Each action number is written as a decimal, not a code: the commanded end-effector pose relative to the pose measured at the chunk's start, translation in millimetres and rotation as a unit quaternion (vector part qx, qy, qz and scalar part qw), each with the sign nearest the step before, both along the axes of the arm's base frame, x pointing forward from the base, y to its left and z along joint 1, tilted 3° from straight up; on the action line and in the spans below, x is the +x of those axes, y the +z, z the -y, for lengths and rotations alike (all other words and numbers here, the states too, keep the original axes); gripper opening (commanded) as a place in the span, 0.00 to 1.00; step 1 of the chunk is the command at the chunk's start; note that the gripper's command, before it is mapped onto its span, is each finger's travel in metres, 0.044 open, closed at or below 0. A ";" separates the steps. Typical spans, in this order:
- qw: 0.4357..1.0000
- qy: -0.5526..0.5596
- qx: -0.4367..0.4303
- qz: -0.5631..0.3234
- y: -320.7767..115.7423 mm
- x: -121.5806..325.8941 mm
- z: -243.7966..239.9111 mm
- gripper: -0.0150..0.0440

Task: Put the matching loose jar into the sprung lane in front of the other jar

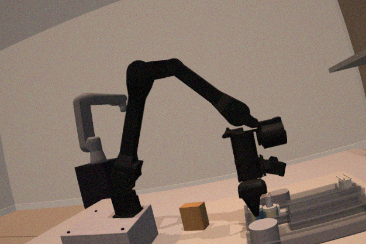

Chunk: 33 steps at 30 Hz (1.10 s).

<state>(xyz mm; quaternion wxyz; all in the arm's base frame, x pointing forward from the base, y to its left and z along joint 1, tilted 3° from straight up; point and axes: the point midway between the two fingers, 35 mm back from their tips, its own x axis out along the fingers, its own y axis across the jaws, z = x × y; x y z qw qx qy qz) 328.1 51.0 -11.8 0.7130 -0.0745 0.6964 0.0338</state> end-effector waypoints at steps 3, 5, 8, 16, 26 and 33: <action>1.000 0.003 0.001 0.007 -2.3 2.8 -0.2 0.25; 1.000 0.003 0.001 0.006 -3.1 2.7 -0.2 0.25; 1.000 0.003 0.001 0.006 -4.2 2.4 0.0 0.25; 1.000 0.003 0.001 0.006 -4.8 1.3 0.2 0.25; 1.000 0.003 0.001 0.006 -4.9 -0.4 0.4 0.25; 1.000 0.003 0.001 0.006 -4.9 -1.5 0.6 0.25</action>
